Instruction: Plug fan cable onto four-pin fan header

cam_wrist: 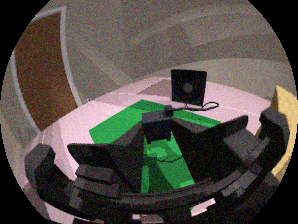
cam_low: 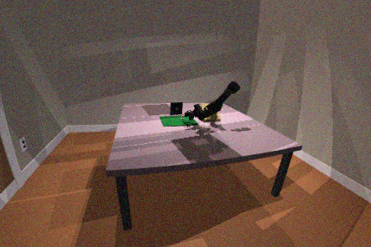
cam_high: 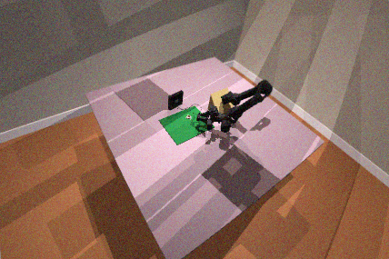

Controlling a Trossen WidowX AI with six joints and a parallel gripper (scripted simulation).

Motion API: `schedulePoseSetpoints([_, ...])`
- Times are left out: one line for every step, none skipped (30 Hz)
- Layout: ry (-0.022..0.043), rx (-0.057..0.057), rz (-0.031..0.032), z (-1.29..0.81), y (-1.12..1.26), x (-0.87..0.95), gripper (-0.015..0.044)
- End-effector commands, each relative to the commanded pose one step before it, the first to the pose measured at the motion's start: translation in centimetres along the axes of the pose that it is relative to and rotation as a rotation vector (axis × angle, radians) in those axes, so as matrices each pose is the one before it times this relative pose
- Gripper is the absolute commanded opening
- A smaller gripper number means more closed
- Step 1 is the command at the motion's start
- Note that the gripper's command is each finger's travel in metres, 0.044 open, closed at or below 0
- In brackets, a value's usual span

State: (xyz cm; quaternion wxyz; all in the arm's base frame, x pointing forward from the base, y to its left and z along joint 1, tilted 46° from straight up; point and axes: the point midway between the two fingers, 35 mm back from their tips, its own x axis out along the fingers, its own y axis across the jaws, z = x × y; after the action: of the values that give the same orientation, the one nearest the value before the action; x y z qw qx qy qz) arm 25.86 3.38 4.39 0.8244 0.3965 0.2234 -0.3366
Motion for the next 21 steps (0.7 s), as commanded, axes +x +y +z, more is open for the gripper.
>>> schedulePoseSetpoints([-0.0058, 0.0046, 0.00093, -0.219, 0.006, 0.084, 0.0])
schedulePoseSetpoints([-0.00001, 0.0001, 0.00001, -0.089, -0.001, 0.018, 0.0])
schedulePoseSetpoints([0.00001, 0.0001, 0.0, -0.088, 0.0, 0.017, 0.0])
schedulePoseSetpoints([0.0, 0.0001, 0.0, -0.089, -0.001, 0.018, 0.0])
schedulePoseSetpoints([0.00002, 0.0, -0.00001, -0.088, 0.0, 0.017, 0.0])
schedulePoseSetpoints([0.00001, 0.0, -0.00001, -0.09, -0.001, 0.017, 0.0])
schedulePoseSetpoints([0.00002, 0.0, -0.00002, -0.089, 0.0, 0.017, 0.0])
schedulePoseSetpoints([0.00001, 0.0, -0.00001, -0.09, -0.001, 0.017, 0.0])
schedulePoseSetpoints([0.00002, 0.0, -0.00002, -0.088, 0.0, 0.017, 0.0])
schedulePoseSetpoints([0.00002, 0.0, -0.00001, -0.09, 0.0, 0.017, 0.0])
schedulePoseSetpoints([0.00003, 0.0, -0.00002, -0.089, 0.0, 0.017, 0.0])
schedulePoseSetpoints([0.00002, 0.0, -0.00001, -0.09, -0.001, 0.017, 0.0])
schedulePoseSetpoints([0.00003, 0.0, -0.00002, -0.088, -0.001, 0.017, 0.0])
schedulePoseSetpoints([0.00002, 0.0, -0.00002, -0.09, -0.001, 0.017, 0.0])
schedulePoseSetpoints([0.00003, 0.0, -0.00002, -0.088, -0.001, 0.016, 0.0])
schedulePoseSetpoints([0.00002, 0.0, -0.00002, -0.089, -0.001, 0.017, 0.0])
schedulePoseSetpoints([0.00003, 0.0, -0.00002, -0.088, -0.001, 0.016, 0.0])
schedulePoseSetpoints([0.00002, 0.0, -0.00002, -0.089, -0.001, 0.016, 0.0])
schedulePoseSetpoints([0.00003, 0.0, -0.00002, -0.088, 0.0, 0.016, 0.0])
schedulePoseSetpoints([0.00002, 0.0, -0.00002, -0.089, -0.001, 0.016, 0.0])
schedulePoseSetpoints([0.00003, 0.0, -0.00002, -0.088, -0.001, 0.016, 0.0])
